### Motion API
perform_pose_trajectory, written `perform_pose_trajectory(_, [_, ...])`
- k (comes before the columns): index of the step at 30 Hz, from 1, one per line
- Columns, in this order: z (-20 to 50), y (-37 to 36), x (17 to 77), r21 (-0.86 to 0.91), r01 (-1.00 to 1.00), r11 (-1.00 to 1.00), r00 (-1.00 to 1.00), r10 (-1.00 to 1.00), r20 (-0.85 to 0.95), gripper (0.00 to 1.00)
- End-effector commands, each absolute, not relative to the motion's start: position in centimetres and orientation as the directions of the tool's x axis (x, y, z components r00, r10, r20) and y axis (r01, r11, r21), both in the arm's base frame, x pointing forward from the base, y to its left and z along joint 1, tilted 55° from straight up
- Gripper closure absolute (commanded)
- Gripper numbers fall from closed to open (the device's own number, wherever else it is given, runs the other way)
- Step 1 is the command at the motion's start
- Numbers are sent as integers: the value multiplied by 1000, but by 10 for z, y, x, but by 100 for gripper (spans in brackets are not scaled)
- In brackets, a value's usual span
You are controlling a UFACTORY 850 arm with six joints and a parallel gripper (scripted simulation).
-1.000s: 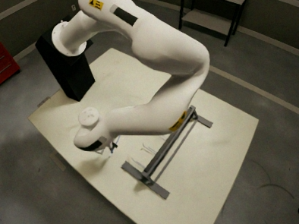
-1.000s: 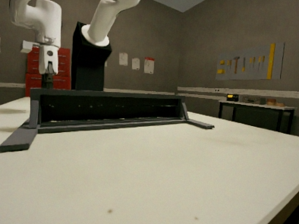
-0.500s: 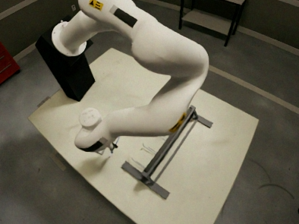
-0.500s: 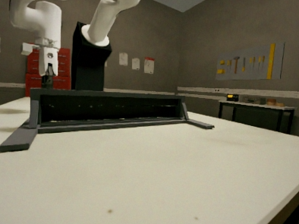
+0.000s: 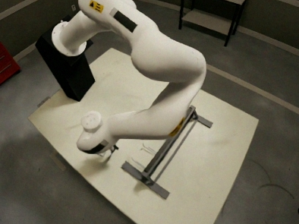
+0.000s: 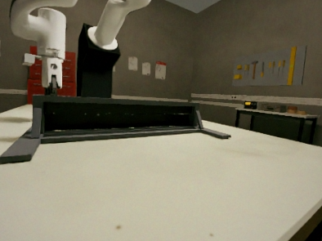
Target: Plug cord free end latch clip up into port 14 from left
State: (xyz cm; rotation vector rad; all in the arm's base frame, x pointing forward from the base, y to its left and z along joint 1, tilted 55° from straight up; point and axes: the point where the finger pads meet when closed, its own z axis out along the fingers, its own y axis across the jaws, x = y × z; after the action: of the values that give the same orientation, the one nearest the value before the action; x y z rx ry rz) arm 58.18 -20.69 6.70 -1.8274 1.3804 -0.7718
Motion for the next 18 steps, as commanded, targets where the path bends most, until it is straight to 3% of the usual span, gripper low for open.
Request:
perform_pose_trajectory(1, [61, -206, 590, -820, -543, -178, 251, -967, 44, 61])
perform_pose_trajectory(18, [49, -202, 607, -820, -543, -178, 251, -967, 44, 61])
